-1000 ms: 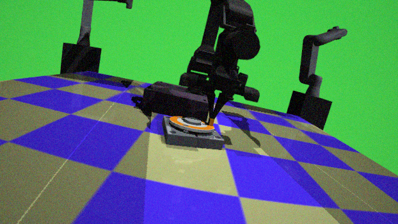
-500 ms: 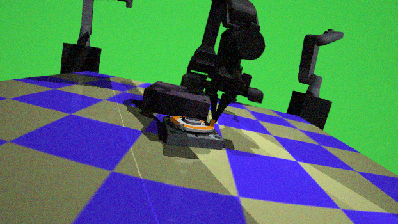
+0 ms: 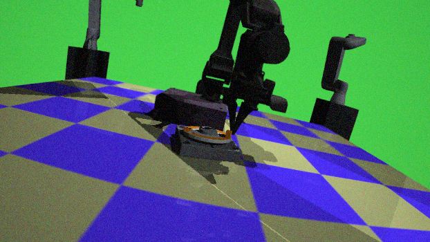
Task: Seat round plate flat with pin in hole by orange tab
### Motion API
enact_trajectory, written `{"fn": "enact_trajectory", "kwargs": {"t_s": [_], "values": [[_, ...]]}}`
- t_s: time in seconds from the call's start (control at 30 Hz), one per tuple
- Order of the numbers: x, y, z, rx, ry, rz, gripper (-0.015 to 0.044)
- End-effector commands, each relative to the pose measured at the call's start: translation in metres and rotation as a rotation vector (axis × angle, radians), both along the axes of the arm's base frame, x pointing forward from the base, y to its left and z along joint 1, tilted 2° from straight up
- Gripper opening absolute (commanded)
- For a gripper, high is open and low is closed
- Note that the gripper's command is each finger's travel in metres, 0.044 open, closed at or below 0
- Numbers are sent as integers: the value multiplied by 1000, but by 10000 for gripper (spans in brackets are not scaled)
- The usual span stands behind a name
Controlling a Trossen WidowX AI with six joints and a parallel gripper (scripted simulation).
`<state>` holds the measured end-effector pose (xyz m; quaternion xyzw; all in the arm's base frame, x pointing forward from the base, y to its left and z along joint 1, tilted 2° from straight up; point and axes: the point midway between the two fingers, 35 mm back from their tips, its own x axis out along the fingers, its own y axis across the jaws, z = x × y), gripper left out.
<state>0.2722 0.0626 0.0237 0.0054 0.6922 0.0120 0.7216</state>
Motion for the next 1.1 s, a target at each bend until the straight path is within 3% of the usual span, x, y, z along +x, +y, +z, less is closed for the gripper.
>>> {"fn": "enact_trajectory", "kwargs": {"t_s": [0.0,1.07], "values": [[8,-1,2,-1,-8,1,0],[42,-22,5,-4,-11,1,0]]}}
